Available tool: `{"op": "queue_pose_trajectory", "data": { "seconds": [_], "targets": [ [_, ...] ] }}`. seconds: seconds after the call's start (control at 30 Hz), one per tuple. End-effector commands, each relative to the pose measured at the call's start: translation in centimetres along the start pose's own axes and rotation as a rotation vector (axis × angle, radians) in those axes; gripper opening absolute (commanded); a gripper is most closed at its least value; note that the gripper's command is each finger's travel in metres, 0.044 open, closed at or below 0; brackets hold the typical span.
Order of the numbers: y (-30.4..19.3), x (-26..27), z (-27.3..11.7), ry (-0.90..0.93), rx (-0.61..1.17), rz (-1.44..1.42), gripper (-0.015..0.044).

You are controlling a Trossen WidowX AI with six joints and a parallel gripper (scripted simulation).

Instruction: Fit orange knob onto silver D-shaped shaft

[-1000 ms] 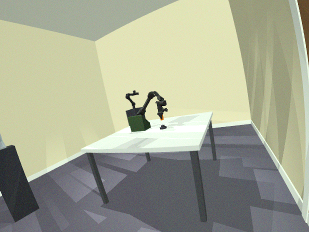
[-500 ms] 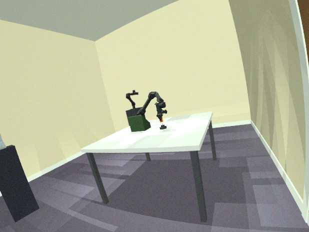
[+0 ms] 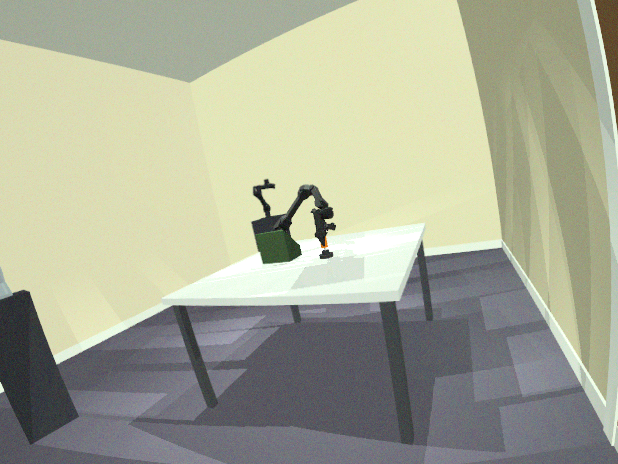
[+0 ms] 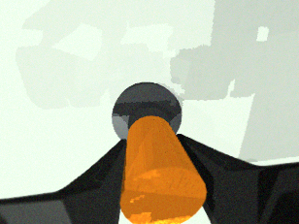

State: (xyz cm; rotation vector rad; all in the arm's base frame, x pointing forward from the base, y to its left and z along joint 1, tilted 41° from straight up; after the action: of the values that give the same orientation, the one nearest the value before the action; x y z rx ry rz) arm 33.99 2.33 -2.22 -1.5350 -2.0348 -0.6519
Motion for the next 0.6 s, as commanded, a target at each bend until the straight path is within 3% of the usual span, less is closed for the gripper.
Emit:
{"op": "queue_pose_trajectory", "data": {
  "seconds": [0.0,0.57],
  "targets": [
    [-0.03,-0.18,-0.27,0.001,-0.008,-0.002,0.0],
    [-0.06,-0.07,-0.38,0.001,-0.008,-0.002,0.0]
  ]
}}
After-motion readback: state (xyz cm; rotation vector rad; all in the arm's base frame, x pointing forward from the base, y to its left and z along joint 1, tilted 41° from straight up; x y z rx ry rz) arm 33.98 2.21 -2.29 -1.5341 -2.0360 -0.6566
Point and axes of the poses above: the point midway between the two fingers, 35 mm back from their tips, its own z axis out along the fingers, its own x axis across the jaws, y = z × x, the point moved 4 cm from there along -z, back along the fingers, and after that the axes turned 13 degrees about z, right-handed, at the moved point
